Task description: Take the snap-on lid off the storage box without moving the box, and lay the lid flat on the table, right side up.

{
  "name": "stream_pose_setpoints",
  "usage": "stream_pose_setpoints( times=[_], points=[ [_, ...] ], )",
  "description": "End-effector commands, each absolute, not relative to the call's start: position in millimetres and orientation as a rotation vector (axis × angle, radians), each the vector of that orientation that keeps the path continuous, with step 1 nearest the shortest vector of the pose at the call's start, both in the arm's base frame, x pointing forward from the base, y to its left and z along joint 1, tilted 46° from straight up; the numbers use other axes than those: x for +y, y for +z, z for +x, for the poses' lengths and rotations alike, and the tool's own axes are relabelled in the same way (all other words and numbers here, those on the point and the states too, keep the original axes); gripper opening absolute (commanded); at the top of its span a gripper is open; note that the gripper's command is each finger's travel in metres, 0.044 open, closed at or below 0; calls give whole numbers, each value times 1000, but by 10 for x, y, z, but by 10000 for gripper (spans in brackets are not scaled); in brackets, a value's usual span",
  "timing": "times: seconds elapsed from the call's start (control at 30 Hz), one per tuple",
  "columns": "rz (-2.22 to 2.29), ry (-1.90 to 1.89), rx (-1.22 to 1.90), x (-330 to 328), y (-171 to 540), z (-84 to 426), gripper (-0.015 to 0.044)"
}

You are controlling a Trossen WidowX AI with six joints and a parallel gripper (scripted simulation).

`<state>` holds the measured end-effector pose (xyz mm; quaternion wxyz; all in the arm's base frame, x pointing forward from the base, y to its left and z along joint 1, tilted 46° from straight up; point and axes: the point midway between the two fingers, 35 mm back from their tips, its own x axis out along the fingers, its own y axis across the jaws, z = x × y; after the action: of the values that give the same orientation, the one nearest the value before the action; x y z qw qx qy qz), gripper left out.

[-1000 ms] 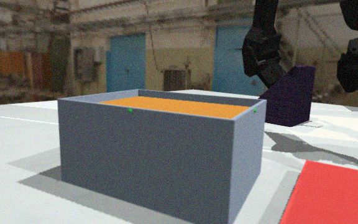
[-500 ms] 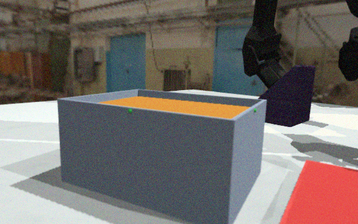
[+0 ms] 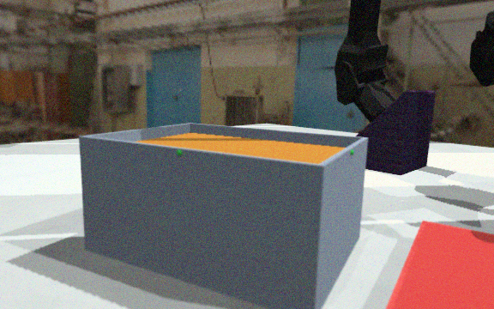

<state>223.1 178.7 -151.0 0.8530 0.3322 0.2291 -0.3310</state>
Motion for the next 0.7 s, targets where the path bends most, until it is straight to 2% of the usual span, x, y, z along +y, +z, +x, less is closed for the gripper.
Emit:
stream_pose_setpoints(
  times=[0.0, 0.67],
  points=[
    [711, -697, 483, 1864, -1427, 2216, 440],
    [711, -697, 484, 1992, -1278, 2160, 440]
  ],
)
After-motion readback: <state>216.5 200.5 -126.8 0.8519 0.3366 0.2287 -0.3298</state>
